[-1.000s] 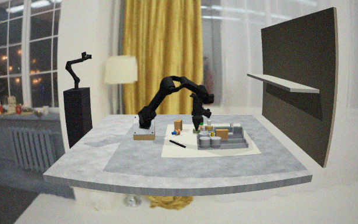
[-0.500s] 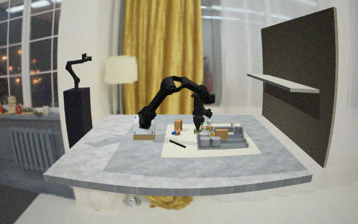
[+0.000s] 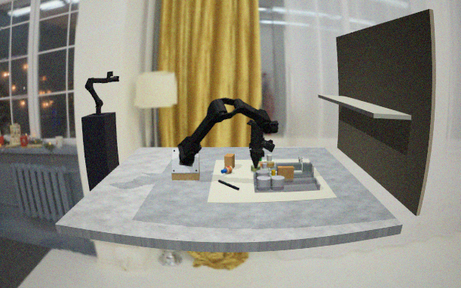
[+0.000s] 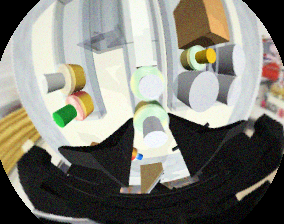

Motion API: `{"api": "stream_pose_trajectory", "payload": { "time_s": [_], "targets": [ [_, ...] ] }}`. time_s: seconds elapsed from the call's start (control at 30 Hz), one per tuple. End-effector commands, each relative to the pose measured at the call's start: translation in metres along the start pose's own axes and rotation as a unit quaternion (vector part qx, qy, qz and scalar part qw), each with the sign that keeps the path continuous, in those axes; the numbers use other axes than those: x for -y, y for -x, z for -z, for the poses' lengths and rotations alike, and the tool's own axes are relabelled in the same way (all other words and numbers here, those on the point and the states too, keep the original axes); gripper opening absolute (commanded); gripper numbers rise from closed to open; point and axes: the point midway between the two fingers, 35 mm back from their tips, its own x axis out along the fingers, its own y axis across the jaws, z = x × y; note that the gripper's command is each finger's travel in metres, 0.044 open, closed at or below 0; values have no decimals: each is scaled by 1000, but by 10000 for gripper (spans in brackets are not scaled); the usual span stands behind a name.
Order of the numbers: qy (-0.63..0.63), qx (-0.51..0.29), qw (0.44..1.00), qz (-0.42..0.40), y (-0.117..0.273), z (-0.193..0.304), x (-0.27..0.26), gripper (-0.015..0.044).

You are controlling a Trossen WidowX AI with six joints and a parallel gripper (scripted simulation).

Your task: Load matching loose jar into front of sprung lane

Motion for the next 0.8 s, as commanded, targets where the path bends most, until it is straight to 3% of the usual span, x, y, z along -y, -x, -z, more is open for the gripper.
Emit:
{"api": "stream_pose_trajectory", "payload": {
  "time_s": [0.0, 0.77],
  "targets": [
    [-8, 14, 1000, 0, 5, -11, 2, 0],
    [-8, 14, 1000, 1, 7, -19, 3, 0]
  ]
}}
